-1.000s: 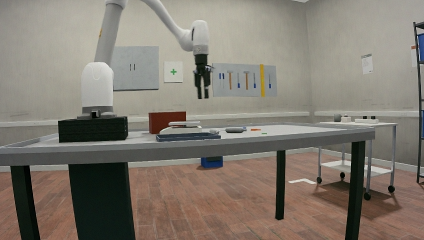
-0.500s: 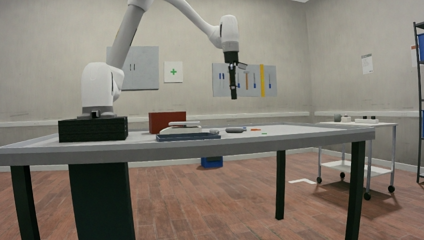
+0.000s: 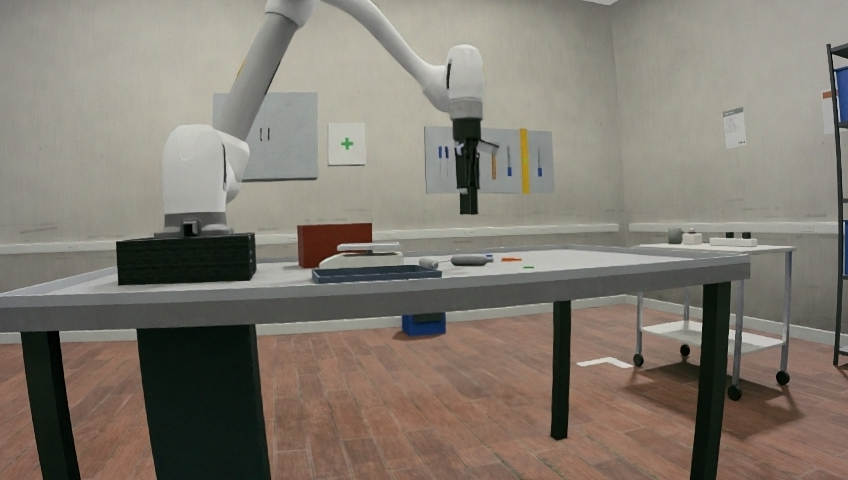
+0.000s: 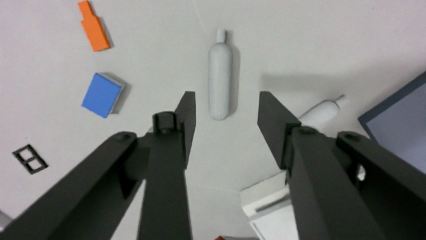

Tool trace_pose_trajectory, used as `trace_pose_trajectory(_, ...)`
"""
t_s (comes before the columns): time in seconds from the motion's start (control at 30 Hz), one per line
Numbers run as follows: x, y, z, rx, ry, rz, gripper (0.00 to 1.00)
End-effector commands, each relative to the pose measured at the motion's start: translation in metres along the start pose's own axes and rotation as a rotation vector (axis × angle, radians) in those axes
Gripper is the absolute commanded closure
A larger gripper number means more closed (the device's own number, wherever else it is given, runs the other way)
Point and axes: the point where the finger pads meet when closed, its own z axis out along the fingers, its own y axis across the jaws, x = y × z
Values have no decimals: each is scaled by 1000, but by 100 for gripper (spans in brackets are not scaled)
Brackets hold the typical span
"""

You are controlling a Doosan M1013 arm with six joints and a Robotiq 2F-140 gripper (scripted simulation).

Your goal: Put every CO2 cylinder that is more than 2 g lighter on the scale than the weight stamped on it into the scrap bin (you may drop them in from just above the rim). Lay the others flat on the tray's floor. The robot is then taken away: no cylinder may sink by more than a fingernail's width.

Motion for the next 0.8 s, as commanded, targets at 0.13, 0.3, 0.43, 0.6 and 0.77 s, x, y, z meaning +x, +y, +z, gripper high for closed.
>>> trace_pose_trajectory(0.13, 2, -1, 56, 0, 5, 6, 60)
trace_pose_trajectory(0.3, 2, -1, 88, 0, 5, 5, 60)
trace_pose_trajectory(0.43, 2, -1, 99, 1, 5, 6, 60)
trace_pose_trajectory(0.6, 2, -1, 119, 0, 5, 5, 60)
trace_pose_trajectory(0.77, 3, -3, 127, 2, 7, 5, 60)
